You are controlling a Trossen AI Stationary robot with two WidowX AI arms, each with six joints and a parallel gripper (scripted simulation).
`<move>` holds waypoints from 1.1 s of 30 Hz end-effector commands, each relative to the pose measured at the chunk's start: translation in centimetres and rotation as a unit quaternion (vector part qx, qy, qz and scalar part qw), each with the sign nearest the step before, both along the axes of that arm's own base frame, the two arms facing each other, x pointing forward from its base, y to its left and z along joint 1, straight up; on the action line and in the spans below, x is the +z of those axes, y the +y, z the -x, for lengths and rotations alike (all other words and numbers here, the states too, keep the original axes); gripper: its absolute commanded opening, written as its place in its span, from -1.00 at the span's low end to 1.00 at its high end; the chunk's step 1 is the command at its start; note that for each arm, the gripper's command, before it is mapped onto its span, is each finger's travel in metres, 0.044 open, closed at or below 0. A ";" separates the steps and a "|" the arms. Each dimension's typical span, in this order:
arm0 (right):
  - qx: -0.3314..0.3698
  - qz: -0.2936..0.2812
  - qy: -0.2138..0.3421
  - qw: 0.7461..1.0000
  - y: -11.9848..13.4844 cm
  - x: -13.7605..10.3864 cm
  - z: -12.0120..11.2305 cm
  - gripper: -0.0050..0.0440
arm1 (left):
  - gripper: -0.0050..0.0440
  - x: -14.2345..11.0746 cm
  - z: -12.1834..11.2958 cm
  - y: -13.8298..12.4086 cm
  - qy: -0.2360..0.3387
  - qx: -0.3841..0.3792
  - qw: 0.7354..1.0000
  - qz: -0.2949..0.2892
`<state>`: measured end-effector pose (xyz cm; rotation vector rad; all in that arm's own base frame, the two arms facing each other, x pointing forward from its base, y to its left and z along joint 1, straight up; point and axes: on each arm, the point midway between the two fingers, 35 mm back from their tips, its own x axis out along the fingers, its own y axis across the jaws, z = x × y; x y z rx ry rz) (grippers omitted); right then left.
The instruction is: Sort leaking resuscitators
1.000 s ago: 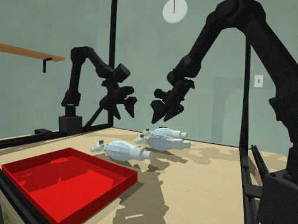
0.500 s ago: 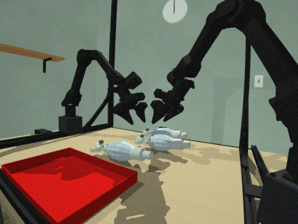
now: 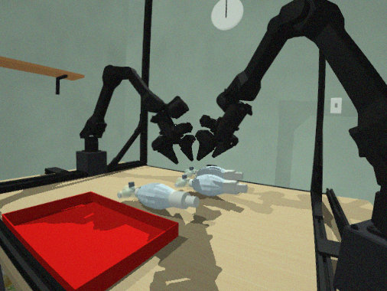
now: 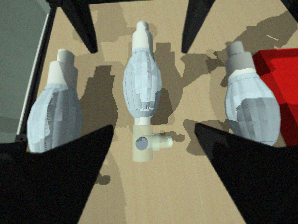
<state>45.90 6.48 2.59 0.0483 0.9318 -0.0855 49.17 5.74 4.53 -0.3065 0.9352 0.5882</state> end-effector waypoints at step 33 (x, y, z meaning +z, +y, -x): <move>-0.001 -0.001 -0.005 1.000 0.0 -9.9 -0.3 0.87 | 1.00 -10.0 -0.3 0.1 -0.003 0.002 1.000 -0.002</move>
